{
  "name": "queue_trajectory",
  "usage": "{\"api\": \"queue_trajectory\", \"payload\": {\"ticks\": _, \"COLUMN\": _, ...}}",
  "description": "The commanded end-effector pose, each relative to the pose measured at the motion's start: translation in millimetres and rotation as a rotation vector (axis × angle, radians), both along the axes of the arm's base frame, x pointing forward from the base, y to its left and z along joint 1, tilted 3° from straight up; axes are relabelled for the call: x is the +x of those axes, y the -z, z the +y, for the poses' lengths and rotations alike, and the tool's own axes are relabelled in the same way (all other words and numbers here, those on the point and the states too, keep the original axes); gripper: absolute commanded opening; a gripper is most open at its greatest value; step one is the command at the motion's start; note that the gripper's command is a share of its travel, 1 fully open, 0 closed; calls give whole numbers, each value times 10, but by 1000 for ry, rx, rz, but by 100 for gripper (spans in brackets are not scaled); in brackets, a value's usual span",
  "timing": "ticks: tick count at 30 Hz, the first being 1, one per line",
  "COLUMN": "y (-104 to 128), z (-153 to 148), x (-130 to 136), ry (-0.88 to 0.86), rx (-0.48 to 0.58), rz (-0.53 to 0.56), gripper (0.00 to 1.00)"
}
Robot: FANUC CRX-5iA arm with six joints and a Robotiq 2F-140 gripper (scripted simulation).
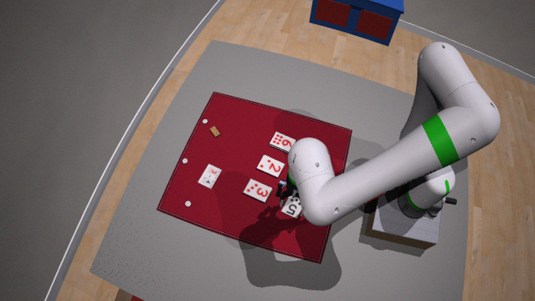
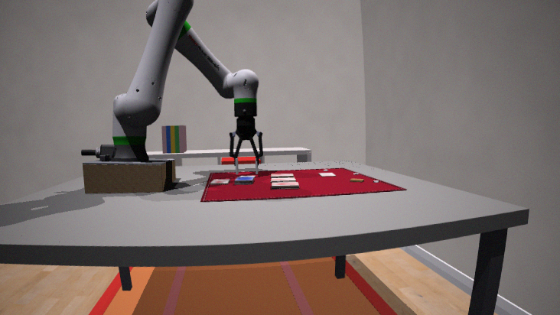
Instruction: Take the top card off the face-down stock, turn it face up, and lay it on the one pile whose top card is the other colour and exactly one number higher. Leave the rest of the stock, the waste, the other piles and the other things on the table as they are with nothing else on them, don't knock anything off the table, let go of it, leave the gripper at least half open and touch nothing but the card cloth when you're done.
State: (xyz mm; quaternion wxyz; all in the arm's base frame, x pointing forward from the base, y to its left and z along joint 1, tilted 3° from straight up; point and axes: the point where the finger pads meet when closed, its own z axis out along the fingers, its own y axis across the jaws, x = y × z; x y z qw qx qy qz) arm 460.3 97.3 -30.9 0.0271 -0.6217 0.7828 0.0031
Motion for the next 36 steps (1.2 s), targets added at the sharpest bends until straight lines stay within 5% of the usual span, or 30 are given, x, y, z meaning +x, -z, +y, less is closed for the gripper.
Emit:
{"api": "queue_trajectory", "payload": {"ticks": 1, "y": -2, "z": 1, "x": 2, "ry": 0, "rx": 0, "rz": 0, "gripper": 50}}
{"api": "queue_trajectory", "payload": {"ticks": 36, "y": 81, "z": 4, "x": 6, "ry": 0, "rx": 0, "rz": 0, "gripper": 50}}
